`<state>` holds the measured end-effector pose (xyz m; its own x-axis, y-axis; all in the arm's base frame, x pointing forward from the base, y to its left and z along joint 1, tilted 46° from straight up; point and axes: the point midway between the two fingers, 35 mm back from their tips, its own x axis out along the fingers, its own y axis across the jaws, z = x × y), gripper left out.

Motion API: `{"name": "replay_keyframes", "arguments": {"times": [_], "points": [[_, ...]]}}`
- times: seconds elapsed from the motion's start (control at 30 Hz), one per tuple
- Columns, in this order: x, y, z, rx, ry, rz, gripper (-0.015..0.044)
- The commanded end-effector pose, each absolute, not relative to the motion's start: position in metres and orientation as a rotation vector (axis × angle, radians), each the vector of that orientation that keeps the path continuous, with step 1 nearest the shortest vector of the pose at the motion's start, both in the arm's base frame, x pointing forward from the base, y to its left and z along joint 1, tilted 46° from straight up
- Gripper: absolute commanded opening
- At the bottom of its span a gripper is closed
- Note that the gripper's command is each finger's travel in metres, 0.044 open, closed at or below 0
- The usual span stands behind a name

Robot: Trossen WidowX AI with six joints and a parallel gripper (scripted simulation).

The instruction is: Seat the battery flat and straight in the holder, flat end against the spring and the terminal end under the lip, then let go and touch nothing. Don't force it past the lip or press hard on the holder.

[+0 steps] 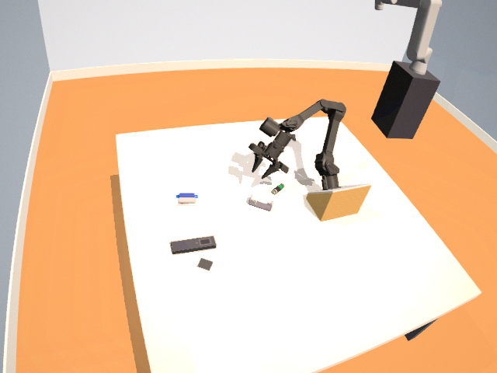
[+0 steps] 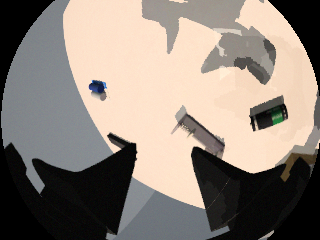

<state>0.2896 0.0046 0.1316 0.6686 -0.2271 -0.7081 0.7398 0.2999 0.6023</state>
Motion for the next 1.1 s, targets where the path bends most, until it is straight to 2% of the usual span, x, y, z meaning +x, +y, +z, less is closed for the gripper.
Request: {"name": "replay_keyframes", "arguments": {"times": [0.0,0.43,1.07], "points": [[0.236,-0.014,0.087,1.289,0.333,-1.327,0.0235],[0.204,-0.028,0.088,1.378,-0.094,-1.57,0.0235],[0.204,-0.028,0.088,1.379,-0.098,-1.571,0.0235]]}}
